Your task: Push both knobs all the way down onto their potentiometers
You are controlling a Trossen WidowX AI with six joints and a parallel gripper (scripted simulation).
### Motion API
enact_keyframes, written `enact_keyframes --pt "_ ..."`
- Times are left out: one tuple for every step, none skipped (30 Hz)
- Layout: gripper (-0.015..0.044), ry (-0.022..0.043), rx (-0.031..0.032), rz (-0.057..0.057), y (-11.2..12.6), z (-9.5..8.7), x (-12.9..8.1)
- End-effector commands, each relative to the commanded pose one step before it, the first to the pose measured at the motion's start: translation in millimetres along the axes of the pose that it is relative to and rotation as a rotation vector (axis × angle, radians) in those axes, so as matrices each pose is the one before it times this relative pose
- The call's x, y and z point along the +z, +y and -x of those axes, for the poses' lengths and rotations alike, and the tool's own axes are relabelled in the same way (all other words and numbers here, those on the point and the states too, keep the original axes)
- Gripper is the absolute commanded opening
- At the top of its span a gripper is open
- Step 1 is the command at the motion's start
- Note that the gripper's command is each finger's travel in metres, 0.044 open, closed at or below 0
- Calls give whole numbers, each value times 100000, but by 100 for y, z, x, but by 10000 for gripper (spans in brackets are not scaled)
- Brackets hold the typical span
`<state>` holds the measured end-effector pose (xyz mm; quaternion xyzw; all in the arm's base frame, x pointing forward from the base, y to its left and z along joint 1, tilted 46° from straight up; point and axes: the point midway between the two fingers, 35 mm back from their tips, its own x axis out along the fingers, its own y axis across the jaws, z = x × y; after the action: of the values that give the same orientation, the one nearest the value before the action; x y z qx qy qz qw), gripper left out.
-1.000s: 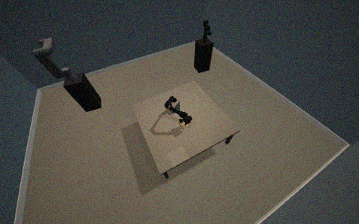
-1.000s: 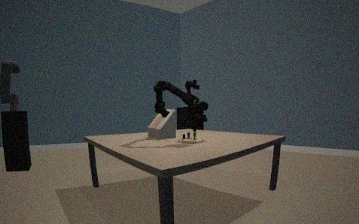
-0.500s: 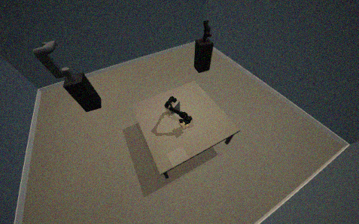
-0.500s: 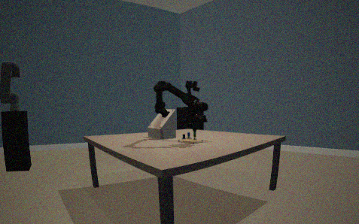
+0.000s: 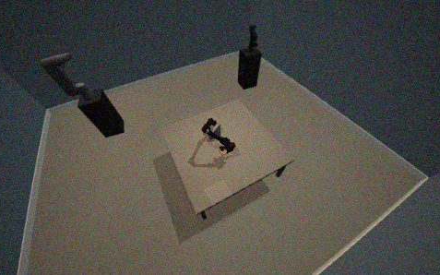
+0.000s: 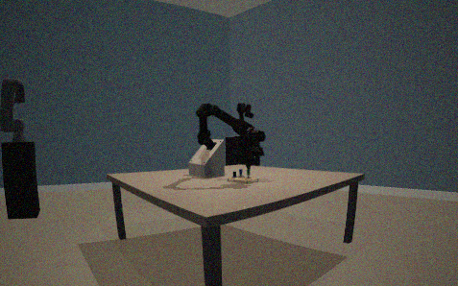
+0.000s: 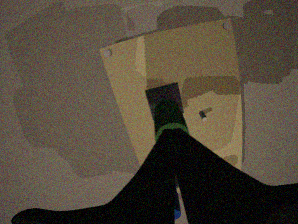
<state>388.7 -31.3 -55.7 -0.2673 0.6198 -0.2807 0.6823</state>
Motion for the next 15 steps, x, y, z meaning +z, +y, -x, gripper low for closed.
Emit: enact_keyframes --pt "0 250 -438 711 -36 -46 -129" --pt "0 0 -2 0 0 -39 0" --pt "0 0 -3 0 0 -66 0" --pt "0 0 -3 0 0 -55 0" --pt "0 0 -2 0 0 -38 0" --pt "0 0 -1 0 0 -14 0" --pt "0 0 0 0 0 0 0" --pt "0 0 0 0 0 0 0" --pt "0 0 0 0 0 0 0" --pt "0 0 0 0 0 0 0" --pt "0 0 0 0 0 0 0" --pt "0 0 0 0 0 0 0" --pt "0 0 0 0 0 0 0" --pt "0 0 0 0 0 0 0" --pt "0 0 0 0 0 0 0"
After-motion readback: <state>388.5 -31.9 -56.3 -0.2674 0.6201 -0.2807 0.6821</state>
